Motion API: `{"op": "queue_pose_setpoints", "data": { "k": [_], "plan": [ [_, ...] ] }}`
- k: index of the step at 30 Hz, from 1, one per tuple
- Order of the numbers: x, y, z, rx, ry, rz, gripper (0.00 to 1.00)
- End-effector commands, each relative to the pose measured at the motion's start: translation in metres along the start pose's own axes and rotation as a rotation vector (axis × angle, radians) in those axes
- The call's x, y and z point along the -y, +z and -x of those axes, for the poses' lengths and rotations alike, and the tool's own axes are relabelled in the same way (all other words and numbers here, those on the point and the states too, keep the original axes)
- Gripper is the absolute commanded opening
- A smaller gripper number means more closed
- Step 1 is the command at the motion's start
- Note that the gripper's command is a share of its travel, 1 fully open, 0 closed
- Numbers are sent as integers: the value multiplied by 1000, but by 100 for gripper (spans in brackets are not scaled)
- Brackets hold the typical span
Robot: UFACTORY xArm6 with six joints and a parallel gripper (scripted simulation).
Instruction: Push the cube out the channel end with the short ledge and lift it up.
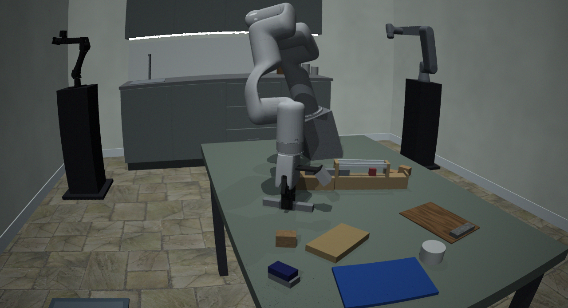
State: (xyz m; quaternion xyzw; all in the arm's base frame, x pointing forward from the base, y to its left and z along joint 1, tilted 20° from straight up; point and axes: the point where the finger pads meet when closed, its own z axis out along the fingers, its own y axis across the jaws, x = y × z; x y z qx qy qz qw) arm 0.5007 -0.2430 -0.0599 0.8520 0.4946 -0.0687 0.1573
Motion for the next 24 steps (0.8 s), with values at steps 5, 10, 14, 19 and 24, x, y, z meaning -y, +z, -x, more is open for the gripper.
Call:
{"op": "queue_pose_setpoints", "data": {
  "k": [5,10,14,19,24],
  "plan": [
    [-2,-1,0,-1,0,4,0],
    [-2,-1,0,-1,0,4,0],
    [-2,-1,0,-1,0,4,0],
    [-2,-1,0,-1,0,4,0],
    [-2,-10,0,-1,0,4,0]
  ]
}}
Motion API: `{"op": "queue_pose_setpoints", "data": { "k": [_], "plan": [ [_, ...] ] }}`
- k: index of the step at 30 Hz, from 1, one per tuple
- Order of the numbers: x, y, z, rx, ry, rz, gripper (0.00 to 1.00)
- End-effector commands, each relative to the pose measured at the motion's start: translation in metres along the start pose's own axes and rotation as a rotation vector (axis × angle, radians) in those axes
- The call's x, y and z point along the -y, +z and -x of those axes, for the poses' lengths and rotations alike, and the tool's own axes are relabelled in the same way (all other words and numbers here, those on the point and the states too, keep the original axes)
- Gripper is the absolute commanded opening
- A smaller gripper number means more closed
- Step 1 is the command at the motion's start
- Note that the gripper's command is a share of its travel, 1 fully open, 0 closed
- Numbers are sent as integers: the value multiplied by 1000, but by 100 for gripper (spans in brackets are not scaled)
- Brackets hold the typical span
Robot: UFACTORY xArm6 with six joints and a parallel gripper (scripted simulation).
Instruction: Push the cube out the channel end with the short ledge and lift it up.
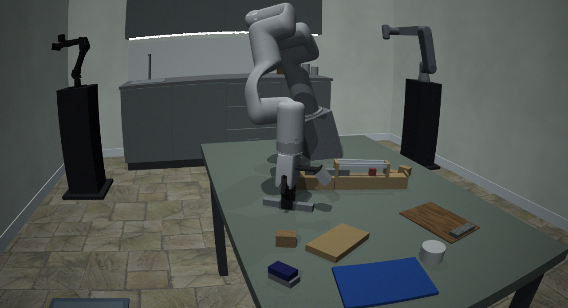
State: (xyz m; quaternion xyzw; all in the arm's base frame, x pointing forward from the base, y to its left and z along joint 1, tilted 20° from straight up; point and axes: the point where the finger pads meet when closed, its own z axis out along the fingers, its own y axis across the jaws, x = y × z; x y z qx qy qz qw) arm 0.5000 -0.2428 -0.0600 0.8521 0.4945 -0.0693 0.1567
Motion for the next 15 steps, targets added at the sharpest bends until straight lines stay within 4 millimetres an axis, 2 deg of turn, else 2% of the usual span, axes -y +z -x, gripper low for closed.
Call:
{"op": "queue_pose_setpoints", "data": {
  "k": [1,8,10,12,15],
  "plan": [
    [-2,-16,0,-1,0,5,0],
    [-2,-91,0,-1,0,5,0],
    [-2,-91,0,-1,0,5,0],
    [-2,-107,0,-1,0,5,0],
    [-2,-117,0,-1,0,5,0]
  ]
}}
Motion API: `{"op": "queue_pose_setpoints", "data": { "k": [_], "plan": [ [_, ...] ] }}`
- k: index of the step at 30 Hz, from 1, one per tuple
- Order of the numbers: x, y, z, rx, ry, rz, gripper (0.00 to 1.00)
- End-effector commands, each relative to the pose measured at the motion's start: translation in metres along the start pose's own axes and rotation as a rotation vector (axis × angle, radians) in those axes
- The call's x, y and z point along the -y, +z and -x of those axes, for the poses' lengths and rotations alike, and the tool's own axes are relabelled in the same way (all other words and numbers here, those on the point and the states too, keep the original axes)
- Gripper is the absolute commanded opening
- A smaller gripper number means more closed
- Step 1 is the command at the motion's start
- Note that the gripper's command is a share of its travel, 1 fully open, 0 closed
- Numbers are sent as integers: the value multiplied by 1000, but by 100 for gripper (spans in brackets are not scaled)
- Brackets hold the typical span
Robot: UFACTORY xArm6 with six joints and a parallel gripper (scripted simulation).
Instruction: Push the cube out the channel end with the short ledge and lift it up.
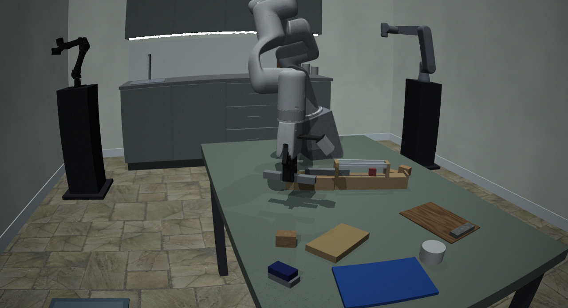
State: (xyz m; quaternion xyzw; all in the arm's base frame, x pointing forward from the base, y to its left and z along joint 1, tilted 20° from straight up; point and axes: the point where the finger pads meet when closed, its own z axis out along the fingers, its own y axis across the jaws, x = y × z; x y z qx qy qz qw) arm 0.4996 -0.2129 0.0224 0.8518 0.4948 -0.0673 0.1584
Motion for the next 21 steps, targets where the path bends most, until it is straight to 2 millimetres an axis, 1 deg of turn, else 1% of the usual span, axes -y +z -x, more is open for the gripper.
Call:
{"op": "queue_pose_setpoints", "data": {
  "k": [1,12,14,16,18,19,21],
  "plan": [
    [0,-29,2,1,0,0,0],
    [0,-29,2,1,0,0,0],
    [3,-29,4,2,-6,1,0],
    [19,-29,18,7,-38,3,0],
    [50,-30,39,13,-100,5,0],
    [65,-30,47,14,-137,5,0],
    [80,-29,49,11,-208,3,0]
  ]
}}
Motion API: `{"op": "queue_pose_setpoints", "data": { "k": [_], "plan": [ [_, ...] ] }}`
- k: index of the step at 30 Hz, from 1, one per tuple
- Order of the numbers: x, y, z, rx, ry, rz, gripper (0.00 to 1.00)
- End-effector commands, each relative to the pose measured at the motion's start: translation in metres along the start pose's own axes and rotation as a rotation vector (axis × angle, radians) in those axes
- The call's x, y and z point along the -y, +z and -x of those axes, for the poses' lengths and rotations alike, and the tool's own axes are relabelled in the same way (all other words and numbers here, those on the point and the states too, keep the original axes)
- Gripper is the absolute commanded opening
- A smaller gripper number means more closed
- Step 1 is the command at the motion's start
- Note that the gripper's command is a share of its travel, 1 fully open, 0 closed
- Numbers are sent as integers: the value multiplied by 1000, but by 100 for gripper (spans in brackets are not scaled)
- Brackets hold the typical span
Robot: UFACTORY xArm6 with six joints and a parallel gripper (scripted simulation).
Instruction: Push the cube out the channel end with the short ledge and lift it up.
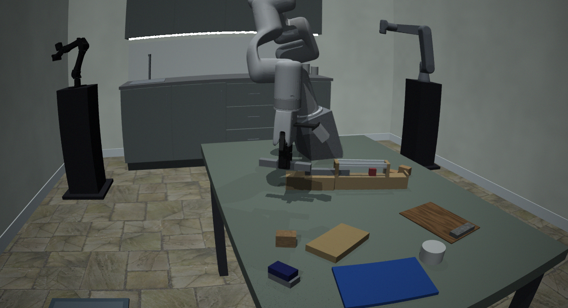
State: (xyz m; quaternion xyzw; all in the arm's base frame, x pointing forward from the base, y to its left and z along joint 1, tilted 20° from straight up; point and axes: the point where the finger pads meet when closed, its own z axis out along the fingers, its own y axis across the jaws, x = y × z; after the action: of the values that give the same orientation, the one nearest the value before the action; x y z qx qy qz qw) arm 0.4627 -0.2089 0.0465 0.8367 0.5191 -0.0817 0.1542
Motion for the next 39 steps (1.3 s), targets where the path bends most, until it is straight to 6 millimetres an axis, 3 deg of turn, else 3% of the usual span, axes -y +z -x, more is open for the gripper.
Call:
{"op": "queue_pose_setpoints", "data": {
  "k": [1,6,8,9,18,26,39],
  "plan": [
    [63,-2,26,-5,-176,17,0],
    [112,0,41,-12,-217,15,0],
    [112,0,41,-12,-217,15,0],
    [130,0,47,-12,-217,15,0],
    [129,43,47,-12,-217,15,0],
    [129,45,47,-12,-217,15,0],
    [129,69,46,-12,-217,15,0]
  ]
}}
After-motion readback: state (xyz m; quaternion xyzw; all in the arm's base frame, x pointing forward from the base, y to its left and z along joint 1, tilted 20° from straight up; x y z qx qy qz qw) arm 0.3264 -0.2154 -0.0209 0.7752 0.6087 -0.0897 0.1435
